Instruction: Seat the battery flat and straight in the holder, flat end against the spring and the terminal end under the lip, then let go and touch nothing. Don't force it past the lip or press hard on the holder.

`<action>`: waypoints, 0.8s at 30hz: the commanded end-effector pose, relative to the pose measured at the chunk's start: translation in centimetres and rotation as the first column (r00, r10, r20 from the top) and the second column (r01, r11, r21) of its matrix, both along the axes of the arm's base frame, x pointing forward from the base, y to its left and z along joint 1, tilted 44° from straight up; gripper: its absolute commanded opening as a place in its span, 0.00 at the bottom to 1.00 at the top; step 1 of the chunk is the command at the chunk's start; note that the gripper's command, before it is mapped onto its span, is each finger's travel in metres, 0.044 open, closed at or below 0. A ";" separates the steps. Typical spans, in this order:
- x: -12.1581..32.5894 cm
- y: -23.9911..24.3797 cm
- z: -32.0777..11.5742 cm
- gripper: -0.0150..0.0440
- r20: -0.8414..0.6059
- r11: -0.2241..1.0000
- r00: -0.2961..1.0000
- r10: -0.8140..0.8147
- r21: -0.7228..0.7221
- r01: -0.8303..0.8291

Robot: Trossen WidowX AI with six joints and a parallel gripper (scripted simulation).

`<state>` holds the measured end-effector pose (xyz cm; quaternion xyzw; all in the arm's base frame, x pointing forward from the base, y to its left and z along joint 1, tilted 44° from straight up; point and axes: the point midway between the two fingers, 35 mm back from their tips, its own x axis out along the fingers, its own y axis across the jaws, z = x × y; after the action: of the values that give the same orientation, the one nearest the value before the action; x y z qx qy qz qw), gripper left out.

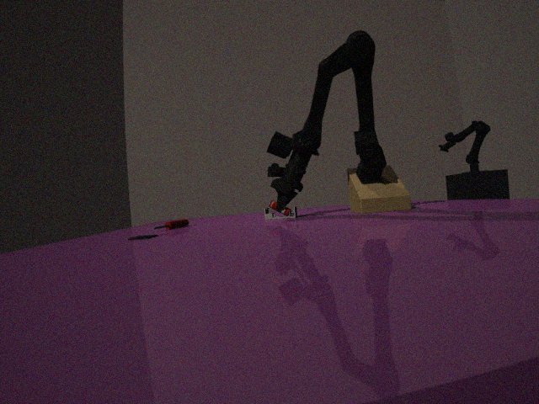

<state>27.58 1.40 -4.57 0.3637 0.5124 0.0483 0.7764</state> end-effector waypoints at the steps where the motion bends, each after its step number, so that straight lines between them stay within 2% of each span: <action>1: -0.7 0.2 0.0 0.40 -0.008 1.000 1.000 -0.003 0.002 0.003; 24: -0.6 0.2 -0.3 0.40 -0.062 0.999 0.997 0.042 0.007 -0.042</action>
<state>27.23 1.45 -4.52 0.3559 0.5308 0.0514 0.7674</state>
